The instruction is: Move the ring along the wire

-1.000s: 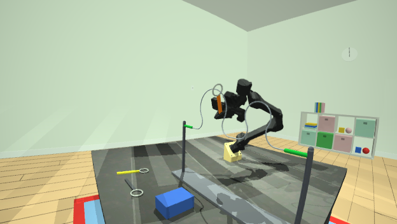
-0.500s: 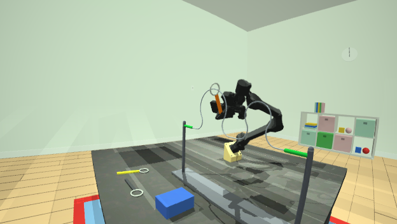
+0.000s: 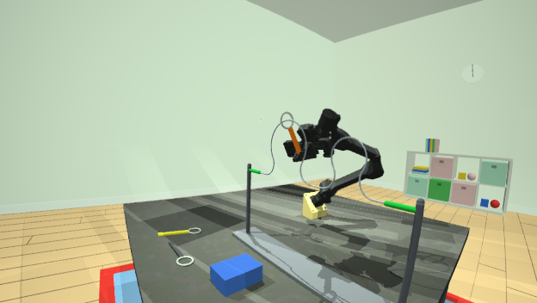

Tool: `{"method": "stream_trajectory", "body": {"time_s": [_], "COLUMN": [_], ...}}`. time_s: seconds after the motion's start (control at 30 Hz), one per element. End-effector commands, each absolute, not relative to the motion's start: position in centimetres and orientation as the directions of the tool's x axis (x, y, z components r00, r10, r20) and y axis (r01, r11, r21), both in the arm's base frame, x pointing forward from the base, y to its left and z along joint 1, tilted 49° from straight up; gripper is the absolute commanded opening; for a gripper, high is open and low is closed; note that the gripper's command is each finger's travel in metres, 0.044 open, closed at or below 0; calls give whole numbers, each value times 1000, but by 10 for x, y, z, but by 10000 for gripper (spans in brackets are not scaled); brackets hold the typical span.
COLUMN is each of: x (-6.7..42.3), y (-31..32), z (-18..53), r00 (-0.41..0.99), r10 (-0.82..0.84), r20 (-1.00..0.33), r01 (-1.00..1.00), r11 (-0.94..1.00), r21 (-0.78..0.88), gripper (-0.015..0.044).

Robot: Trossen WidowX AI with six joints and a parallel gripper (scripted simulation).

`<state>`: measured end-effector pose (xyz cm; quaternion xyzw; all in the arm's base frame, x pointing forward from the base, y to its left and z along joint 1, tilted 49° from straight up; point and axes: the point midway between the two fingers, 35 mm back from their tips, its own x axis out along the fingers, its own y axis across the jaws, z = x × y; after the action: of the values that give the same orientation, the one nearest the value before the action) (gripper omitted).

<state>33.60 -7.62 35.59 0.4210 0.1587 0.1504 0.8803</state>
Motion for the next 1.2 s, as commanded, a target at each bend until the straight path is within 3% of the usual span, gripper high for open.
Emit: {"method": "stream_trajectory", "body": {"time_s": [0.0, 1.17], "x": [335, 339], "y": [-74, -66], "z": [358, 370], "r00": [903, 910], "r10": [410, 404], "r20": [-128, 90], "r01": [-138, -171], "r11": [560, 168], "r21": [817, 971], "gripper": [-150, -150]}}
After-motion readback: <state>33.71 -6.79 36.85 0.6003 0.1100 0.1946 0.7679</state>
